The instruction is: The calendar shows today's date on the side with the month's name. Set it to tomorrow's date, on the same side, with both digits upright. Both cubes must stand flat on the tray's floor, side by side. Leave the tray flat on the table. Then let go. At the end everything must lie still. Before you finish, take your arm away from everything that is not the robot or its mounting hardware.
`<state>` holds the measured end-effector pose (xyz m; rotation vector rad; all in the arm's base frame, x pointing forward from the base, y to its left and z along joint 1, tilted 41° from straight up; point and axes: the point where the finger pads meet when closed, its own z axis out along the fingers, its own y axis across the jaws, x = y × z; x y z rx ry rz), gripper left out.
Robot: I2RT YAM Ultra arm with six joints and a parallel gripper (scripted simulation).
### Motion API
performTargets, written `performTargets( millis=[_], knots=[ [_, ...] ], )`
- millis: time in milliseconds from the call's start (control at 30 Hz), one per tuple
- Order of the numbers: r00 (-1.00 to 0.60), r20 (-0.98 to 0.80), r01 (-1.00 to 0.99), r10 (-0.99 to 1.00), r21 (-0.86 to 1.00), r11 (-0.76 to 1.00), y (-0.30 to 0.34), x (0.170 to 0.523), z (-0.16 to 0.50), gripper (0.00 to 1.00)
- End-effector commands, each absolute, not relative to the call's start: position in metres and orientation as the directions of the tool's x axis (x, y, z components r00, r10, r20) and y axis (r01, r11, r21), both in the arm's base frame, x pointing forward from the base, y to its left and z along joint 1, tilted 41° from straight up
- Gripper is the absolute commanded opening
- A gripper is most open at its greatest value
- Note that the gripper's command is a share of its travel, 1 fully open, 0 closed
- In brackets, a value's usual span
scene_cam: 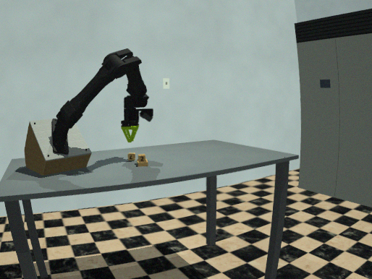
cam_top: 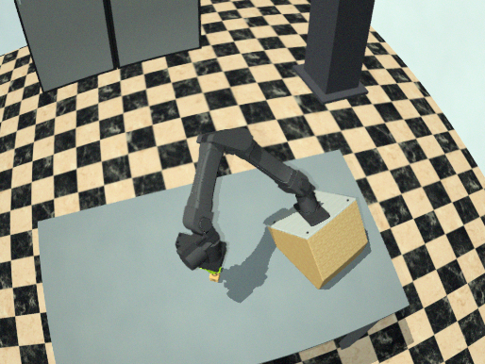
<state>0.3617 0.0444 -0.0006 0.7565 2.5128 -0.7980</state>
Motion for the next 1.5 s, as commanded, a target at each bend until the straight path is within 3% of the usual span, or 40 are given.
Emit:
performTargets(
  millis=[0,1467],
  knots=[
    [-0.755,-0.548,0.602,0.361,-0.362,0.712,0.059,0.371,0.015,0.45],
    [-0.784,-0.511,0.584,0.352,-0.418,0.696,0.034,0.363,-0.020,0.45]
  ],
)
